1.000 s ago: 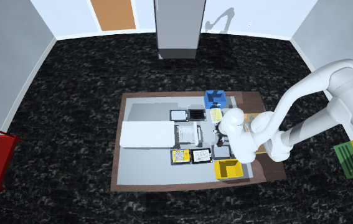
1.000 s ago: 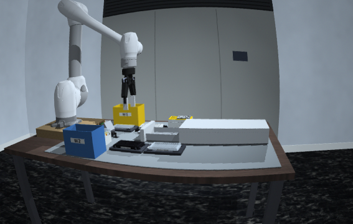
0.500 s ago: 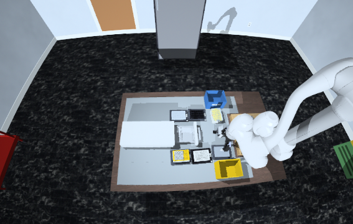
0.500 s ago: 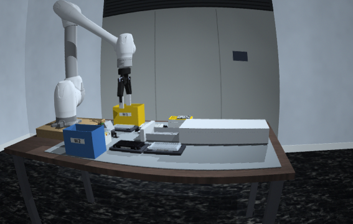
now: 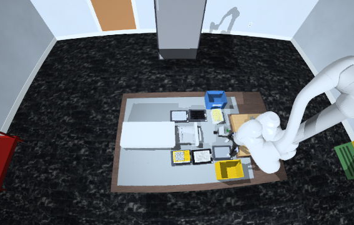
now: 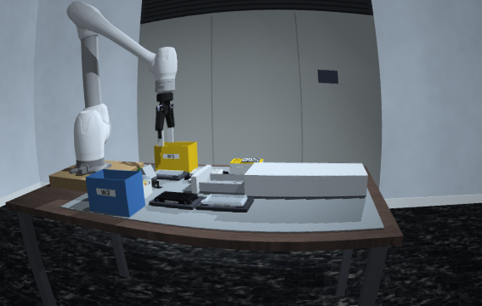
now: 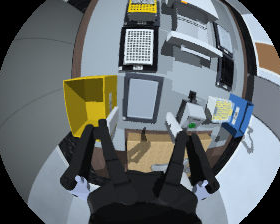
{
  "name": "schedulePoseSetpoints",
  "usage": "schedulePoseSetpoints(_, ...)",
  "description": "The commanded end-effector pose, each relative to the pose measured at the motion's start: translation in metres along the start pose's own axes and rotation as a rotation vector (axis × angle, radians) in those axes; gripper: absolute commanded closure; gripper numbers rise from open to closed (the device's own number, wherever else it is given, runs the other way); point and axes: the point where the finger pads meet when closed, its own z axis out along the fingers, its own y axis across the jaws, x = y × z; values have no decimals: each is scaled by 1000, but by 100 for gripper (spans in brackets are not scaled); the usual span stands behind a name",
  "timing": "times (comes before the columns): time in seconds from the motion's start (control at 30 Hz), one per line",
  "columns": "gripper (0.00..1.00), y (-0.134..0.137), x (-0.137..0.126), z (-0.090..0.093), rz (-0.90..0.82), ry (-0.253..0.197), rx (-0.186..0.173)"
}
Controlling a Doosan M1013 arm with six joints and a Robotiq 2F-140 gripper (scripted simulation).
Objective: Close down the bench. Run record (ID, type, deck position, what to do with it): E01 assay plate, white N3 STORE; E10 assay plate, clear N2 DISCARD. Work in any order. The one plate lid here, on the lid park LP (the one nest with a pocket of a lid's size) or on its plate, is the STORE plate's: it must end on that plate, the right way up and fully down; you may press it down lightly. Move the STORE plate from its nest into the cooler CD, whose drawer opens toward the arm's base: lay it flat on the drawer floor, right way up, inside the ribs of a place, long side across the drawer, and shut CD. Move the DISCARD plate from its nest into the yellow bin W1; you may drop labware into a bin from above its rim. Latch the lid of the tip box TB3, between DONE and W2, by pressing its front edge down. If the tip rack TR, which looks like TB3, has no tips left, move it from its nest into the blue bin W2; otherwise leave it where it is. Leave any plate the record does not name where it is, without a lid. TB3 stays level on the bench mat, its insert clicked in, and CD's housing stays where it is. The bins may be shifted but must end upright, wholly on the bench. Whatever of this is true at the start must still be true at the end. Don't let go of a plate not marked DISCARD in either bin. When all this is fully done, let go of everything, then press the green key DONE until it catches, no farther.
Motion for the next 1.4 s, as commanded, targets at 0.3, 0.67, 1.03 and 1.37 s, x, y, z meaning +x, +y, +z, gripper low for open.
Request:
schedulePoseSetpoints(0.3, 34, -1, -1, 4, 0, 0, 0)
schedulePoseSetpoints(0.67, 34, -1, -1, 16, 0, 0, 0)
schedulePoseSetpoints(1.03, 34, -1, -1, 31, 0, 0, 0)
schedulePoseSetpoints(1.37, 34, -1, -1, 41, 0, 0, 0)
